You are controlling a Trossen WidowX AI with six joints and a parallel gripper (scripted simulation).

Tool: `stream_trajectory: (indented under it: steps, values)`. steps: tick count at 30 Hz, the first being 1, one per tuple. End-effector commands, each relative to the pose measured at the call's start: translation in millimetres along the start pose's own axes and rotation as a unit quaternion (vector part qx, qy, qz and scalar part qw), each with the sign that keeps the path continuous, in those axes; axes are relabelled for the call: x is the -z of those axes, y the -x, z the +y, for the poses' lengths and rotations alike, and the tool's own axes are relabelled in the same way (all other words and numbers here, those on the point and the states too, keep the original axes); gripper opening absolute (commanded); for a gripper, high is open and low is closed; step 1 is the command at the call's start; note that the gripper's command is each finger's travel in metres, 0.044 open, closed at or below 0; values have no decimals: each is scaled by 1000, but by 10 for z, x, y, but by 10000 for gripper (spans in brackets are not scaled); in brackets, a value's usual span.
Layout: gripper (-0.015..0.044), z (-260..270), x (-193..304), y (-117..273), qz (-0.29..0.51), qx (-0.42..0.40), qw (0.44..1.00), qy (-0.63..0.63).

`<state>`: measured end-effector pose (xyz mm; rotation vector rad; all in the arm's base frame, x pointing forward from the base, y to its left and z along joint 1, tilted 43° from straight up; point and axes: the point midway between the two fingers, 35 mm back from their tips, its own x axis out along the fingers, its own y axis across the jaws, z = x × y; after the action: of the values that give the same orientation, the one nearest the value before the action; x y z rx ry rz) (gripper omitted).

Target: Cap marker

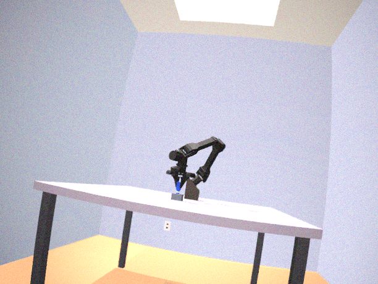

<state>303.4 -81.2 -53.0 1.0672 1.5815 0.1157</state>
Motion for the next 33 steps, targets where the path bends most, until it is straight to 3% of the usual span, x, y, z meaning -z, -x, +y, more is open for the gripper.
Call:
stream_trajectory:
  steps: [1,12,14,18,22,29,33]
  values:
    - [157,0,0,0,0,0,1000,0]
    - [440,0,0,0,0,0,1000,0]
    - [440,-1,-15,122,0,1,1000,0]
    - [440,-6,-6,720,0,1,1000,0]
    - [440,-6,-2,752,0,1,1000,0]
    - [256,-24,-23,654,-1,0,978,209]
    - [151,-24,-24,650,-1,0,977,215]
